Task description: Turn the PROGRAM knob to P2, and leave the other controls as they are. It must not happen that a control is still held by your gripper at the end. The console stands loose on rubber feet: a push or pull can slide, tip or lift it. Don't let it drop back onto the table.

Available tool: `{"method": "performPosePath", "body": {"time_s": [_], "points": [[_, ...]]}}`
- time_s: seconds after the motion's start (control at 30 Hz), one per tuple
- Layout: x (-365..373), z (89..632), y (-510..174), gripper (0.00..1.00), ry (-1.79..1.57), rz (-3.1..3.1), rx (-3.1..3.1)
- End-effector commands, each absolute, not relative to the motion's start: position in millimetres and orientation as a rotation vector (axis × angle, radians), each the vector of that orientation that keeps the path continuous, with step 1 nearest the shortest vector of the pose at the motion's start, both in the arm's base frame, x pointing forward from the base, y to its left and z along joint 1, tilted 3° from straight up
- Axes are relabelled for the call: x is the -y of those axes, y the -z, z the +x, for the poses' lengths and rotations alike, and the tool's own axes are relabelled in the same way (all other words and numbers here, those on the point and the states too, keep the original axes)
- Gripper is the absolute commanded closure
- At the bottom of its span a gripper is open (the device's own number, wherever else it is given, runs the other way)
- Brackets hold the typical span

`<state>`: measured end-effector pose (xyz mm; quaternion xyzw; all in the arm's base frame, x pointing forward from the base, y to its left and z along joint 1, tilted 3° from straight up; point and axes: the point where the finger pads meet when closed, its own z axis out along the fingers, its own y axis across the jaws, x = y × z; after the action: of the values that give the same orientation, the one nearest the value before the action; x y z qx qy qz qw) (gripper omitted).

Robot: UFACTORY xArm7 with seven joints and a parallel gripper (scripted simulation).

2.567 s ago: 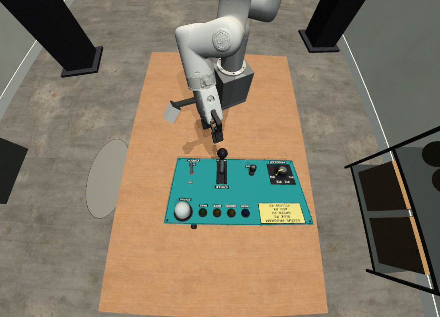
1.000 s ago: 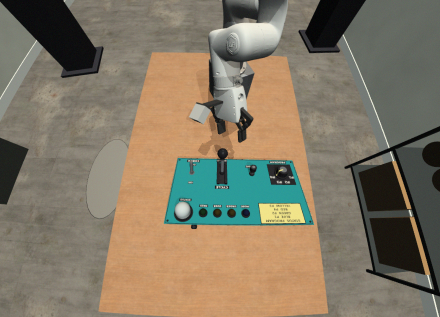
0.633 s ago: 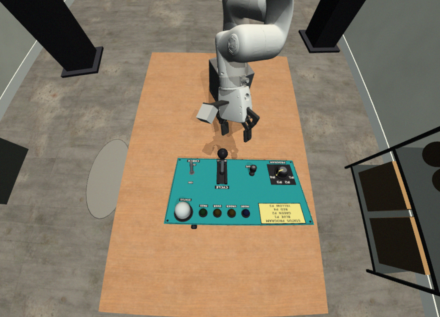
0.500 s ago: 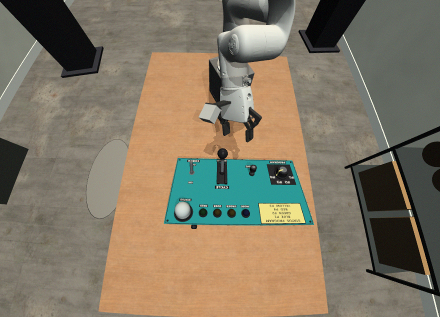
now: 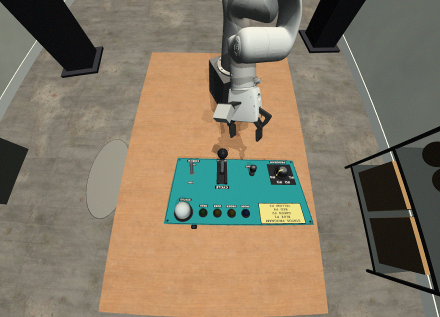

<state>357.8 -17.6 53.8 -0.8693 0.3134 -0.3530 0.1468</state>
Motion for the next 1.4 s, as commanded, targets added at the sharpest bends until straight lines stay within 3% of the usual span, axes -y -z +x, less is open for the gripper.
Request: {"method": "performPosePath", "body": {"time_s": [0.0, 1.37], "points": [[7, 360, -53, 0.0, 1.09, -2.531, -0.834], [-69, 371, -39, 0.0, 1.4, -2.647, -0.275]]}}
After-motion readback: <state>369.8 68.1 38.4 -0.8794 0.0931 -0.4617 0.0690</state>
